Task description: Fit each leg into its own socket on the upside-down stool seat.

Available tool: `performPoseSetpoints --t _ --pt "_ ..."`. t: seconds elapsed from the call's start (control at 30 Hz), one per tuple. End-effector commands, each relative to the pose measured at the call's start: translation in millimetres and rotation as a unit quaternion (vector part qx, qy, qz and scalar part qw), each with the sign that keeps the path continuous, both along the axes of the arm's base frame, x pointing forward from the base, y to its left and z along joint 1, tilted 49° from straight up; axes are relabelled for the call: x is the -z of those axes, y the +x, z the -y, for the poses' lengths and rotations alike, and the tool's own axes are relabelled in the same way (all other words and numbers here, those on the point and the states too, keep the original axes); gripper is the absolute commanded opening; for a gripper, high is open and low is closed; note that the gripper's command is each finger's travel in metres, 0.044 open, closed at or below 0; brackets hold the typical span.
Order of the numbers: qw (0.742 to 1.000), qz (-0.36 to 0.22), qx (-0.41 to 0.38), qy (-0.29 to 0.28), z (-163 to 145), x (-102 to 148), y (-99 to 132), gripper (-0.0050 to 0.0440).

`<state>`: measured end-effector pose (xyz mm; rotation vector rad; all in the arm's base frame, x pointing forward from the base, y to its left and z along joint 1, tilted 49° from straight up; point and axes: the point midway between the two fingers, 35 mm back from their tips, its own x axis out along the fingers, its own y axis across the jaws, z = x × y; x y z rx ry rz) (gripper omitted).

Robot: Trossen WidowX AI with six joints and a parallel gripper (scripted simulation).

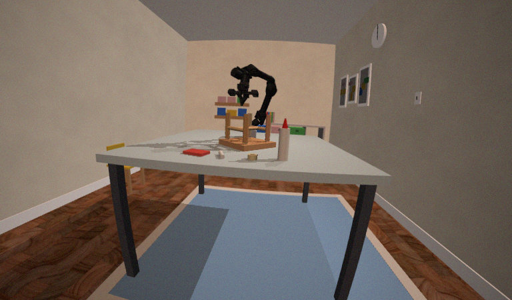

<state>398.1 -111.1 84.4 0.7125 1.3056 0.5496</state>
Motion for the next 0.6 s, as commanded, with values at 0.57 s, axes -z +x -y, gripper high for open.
performPoseSetpoints --t 0.57 --pt "0.994 -0.09 0.061 0.0 38 78 -12 0.0"
